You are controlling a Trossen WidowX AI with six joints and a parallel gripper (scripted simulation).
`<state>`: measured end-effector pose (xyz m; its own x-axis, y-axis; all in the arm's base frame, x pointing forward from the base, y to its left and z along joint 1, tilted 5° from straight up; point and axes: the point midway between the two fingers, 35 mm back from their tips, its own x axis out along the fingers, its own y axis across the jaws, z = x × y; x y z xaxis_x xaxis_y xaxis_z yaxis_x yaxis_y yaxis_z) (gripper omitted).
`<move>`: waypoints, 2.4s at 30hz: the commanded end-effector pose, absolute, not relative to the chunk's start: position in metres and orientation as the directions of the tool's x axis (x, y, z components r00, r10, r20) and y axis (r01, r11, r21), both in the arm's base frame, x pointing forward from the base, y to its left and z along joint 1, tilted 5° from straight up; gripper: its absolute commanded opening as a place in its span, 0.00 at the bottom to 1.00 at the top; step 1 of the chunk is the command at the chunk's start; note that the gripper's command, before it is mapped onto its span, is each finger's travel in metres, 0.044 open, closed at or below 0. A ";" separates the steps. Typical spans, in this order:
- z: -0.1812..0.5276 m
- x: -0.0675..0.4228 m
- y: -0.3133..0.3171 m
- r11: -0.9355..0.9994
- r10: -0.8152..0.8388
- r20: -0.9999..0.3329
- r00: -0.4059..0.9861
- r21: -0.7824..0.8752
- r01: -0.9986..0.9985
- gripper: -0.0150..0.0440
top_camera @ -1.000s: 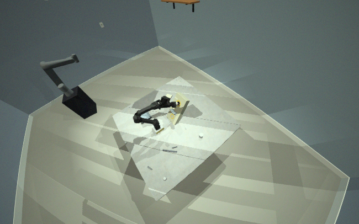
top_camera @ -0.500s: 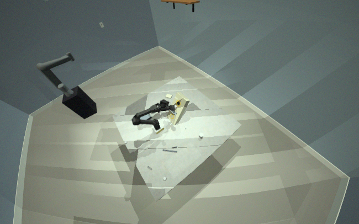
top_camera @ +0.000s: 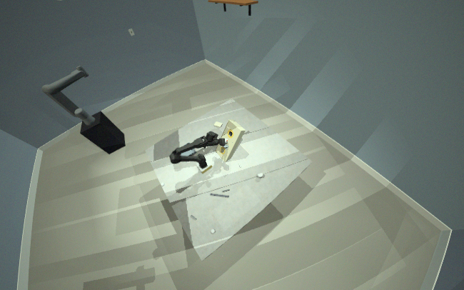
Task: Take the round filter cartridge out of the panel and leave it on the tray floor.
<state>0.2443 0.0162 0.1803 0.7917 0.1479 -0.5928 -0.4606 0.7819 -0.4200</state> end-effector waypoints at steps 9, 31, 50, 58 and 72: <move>0.178 0.242 0.017 0.777 0.152 -0.576 0.803 -0.432 -0.457 0.42; 0.318 0.274 0.010 0.778 0.151 -0.563 0.812 -0.439 -0.449 0.86; 0.197 0.237 0.019 0.988 0.133 -0.865 0.485 0.079 -0.132 0.77; 0.187 0.244 0.020 0.988 0.133 -0.864 0.485 0.079 -0.132 0.77; 0.168 0.255 0.023 0.988 0.134 -0.864 0.486 0.079 -0.132 0.77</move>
<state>0.2514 0.0228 0.1742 0.4870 0.1385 -0.8623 -0.1393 0.9870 0.0799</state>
